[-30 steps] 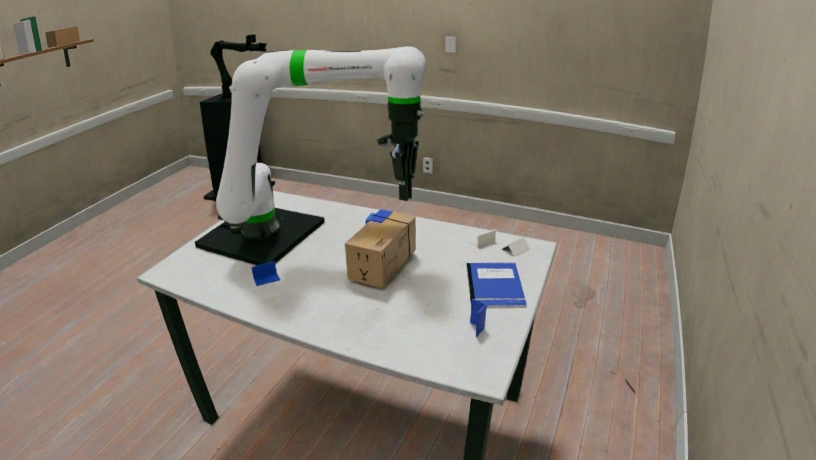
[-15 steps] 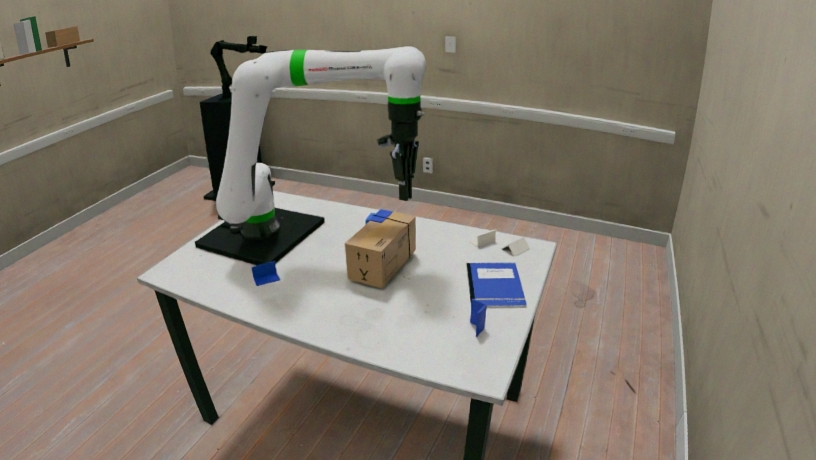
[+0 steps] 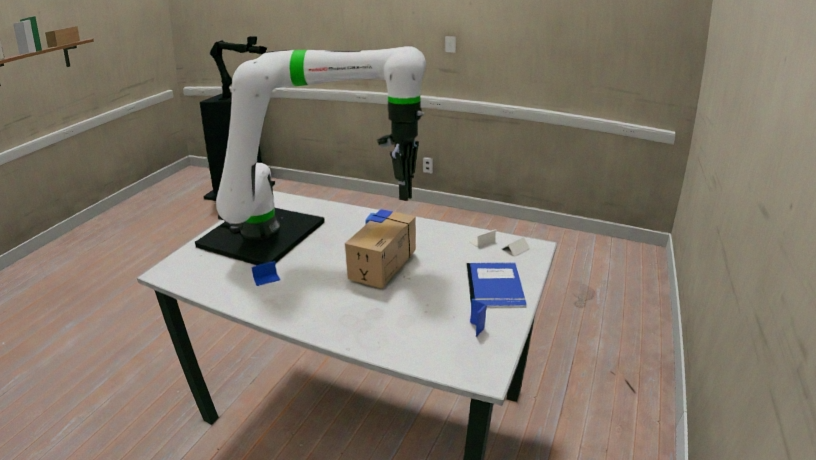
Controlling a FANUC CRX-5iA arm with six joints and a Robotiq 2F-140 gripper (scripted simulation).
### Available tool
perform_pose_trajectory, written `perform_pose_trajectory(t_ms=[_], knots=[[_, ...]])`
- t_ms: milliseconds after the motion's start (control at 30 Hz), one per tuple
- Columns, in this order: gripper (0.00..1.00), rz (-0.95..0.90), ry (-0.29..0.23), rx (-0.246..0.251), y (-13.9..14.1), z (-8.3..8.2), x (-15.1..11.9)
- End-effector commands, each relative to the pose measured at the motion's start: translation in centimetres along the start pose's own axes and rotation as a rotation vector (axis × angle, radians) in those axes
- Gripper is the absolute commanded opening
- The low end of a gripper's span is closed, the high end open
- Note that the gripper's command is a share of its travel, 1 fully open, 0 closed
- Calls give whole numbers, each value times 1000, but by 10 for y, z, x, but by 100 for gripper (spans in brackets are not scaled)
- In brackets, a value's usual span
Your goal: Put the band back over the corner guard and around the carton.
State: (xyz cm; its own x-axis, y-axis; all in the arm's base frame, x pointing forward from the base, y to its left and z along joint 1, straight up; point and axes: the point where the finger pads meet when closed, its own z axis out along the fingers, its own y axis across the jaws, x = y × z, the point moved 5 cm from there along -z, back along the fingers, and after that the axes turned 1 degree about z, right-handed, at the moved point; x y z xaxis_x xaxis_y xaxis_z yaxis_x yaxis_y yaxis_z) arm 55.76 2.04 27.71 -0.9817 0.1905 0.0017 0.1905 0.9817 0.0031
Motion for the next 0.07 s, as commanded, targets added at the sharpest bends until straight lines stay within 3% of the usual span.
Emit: perform_pose_trajectory(t_ms=[0,33], knots=[[18,0,-2,0,0,-1,0],[18,0,-2,0,0,-1,0]])
